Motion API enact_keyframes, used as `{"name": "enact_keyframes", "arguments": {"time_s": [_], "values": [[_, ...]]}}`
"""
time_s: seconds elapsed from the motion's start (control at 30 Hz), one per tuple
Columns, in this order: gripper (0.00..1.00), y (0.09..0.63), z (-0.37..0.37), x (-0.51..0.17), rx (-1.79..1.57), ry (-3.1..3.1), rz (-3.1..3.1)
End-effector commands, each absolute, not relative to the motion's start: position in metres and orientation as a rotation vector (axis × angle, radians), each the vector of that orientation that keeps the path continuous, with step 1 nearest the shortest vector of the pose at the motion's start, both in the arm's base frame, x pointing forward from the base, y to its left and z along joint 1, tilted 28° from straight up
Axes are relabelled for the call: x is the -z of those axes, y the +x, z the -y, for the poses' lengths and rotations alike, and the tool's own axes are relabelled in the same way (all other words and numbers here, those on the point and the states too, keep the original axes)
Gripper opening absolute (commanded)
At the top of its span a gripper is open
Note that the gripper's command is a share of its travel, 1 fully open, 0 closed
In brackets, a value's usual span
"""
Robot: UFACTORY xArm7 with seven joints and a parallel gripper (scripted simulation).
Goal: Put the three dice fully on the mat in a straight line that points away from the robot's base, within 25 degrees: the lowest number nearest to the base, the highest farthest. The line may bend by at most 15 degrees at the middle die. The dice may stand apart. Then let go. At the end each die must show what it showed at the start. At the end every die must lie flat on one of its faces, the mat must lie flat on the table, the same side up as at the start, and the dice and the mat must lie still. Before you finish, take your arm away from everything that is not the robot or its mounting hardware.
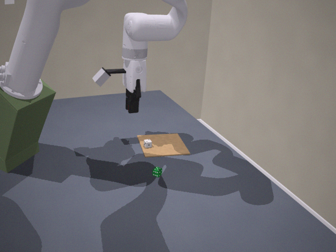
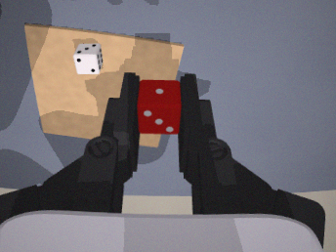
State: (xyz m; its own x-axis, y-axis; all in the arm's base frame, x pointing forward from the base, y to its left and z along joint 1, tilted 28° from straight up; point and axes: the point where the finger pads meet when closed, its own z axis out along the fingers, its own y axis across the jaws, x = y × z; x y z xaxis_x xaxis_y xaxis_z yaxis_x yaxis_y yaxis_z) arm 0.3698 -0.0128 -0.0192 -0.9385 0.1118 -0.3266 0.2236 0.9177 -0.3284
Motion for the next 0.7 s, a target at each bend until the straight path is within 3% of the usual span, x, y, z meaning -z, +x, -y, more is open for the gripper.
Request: {"name": "enact_keyframes", "arguments": {"time_s": [0.0,0.2,0.67], "values": [[0.15,0.406,0.044,-0.006,0.534,0.225,-2.784],[0.15,0.434,0.075,-0.032,0.534,0.195,-2.781],[0.15,0.435,0.075,-0.032,0.534,0.194,-2.781]]}}
